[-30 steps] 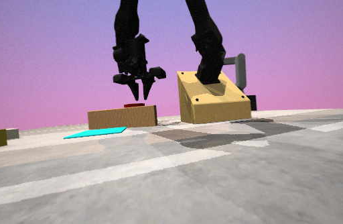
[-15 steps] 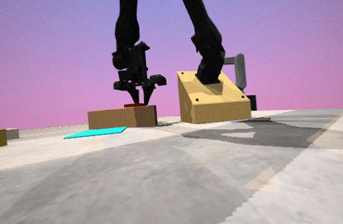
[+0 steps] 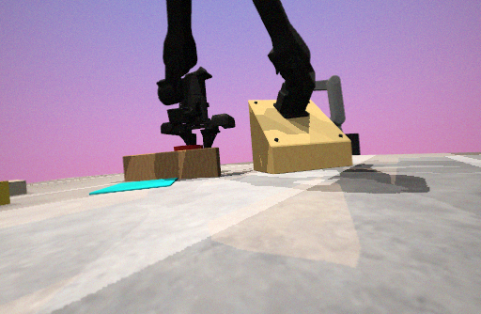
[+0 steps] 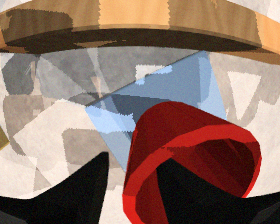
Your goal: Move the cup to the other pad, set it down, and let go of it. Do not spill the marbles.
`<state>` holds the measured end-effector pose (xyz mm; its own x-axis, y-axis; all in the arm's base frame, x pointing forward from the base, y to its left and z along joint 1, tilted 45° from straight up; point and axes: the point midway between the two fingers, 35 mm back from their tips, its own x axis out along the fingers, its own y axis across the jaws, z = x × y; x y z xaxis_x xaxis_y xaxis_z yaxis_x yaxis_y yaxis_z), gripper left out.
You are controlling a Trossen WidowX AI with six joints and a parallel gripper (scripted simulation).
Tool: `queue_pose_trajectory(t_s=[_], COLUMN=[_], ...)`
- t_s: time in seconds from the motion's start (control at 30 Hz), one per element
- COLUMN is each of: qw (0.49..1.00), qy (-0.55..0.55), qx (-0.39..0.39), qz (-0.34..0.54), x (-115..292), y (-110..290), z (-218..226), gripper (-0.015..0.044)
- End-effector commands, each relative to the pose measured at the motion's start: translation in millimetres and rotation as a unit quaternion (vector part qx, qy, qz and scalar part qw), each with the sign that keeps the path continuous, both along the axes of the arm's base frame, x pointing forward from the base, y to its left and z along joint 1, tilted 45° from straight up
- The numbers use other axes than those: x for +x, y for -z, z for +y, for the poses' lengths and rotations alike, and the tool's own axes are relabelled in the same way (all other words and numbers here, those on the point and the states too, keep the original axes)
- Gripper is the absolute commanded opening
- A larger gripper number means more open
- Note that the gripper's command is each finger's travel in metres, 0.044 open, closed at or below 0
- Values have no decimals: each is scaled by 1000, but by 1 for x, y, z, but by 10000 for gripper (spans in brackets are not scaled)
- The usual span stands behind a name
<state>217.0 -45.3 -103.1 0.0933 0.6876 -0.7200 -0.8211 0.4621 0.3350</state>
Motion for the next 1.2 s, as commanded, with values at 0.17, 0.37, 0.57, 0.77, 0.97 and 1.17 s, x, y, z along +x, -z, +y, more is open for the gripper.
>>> queue_pose_trajectory(t_s=[0.17,0.37,0.57,0.77,0.97,1.17], qw=[1000,1000,1000,1000,1000,1000], qy=[0,0,0,1,2,3], qx=[0,0,0,-1,-1,0], qz=[0,0,0,1,1,2], x=[0,0,0,0,-1,-4], y=[0,0,0,-10,-26,-43], z=[0,0,0,-12,-29,-45], gripper=[56,16,0,0,0,0])
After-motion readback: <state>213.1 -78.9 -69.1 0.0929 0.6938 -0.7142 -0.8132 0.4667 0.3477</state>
